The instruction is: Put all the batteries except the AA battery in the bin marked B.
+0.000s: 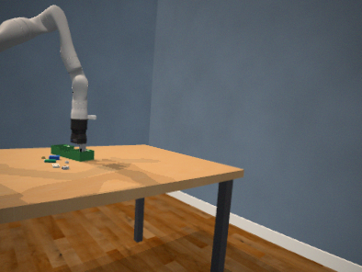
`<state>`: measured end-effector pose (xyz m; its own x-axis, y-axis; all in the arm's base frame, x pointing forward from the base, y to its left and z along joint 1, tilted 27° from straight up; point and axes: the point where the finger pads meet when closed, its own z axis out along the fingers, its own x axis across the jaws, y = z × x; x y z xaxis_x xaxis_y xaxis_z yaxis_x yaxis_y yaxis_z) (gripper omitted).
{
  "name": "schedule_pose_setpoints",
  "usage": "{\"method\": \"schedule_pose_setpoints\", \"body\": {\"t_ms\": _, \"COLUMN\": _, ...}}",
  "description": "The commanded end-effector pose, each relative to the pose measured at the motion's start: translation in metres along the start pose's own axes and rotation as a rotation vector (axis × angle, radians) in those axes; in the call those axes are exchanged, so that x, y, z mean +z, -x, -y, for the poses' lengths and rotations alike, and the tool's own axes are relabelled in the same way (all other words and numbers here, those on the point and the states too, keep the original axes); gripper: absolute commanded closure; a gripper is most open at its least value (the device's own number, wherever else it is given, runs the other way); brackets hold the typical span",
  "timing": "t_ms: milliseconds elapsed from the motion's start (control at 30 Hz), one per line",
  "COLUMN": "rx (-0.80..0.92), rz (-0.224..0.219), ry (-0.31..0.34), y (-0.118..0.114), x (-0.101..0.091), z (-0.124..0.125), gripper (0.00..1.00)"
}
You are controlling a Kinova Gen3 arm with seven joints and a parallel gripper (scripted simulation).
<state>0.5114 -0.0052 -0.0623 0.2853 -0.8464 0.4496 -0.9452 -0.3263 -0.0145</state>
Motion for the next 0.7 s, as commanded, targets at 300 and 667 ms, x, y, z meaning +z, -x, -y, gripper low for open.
{"method": "schedule_pose_setpoints", "body": {"t_ms": 300, "rx": 0.000, "rz": 0.000, "ry": -0.002, "y": 0.000, "x": -0.010, "z": 0.001, "gripper": 0.69}}
{"method": "schedule_pose_setpoints", "body": {"t_ms": 667, "rx": 0.000, "rz": 0.000, "ry": -0.002, "y": 0.000, "x": -0.022, "z": 0.001, "gripper": 0.69}}
